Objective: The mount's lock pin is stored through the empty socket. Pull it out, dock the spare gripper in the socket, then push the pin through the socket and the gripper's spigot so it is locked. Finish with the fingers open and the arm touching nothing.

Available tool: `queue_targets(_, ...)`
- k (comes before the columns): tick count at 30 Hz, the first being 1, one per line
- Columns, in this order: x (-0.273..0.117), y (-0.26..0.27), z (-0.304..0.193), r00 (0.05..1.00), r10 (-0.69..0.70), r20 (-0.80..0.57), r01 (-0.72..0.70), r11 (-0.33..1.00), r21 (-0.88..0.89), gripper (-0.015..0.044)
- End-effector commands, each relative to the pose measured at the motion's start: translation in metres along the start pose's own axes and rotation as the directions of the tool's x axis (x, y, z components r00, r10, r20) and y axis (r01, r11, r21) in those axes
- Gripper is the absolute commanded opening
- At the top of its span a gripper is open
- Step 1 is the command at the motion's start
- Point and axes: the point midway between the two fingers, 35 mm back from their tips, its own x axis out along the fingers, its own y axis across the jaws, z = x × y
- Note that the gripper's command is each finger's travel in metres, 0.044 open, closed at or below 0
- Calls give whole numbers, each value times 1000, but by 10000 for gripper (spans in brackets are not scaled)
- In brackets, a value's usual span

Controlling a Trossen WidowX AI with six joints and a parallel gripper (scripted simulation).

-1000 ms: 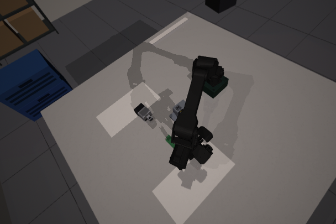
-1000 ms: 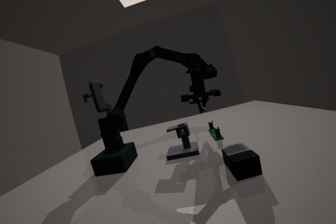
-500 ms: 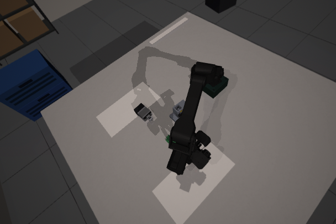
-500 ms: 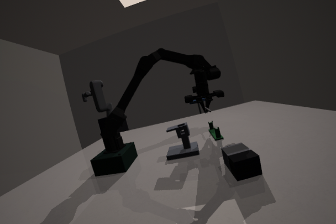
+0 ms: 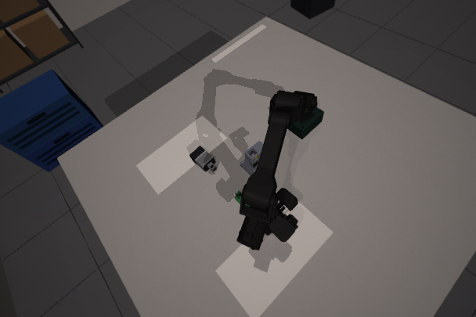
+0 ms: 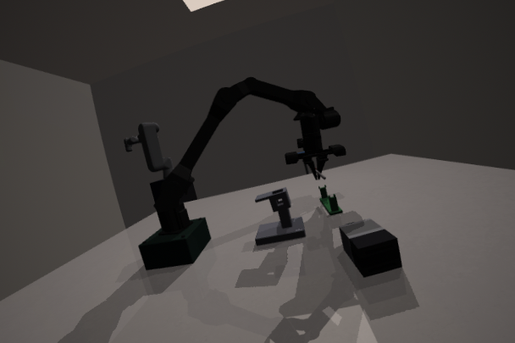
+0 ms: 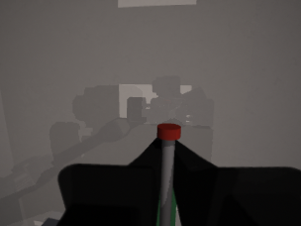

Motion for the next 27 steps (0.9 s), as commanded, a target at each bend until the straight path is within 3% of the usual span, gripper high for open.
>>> queue_targets(1, 5, -1, -1, 1000, -2, 1, 2, 1000, -5, 0)
queue_targets(27, 39, -4, -5, 1000, 11, -5, -11, 1000, -3, 0)
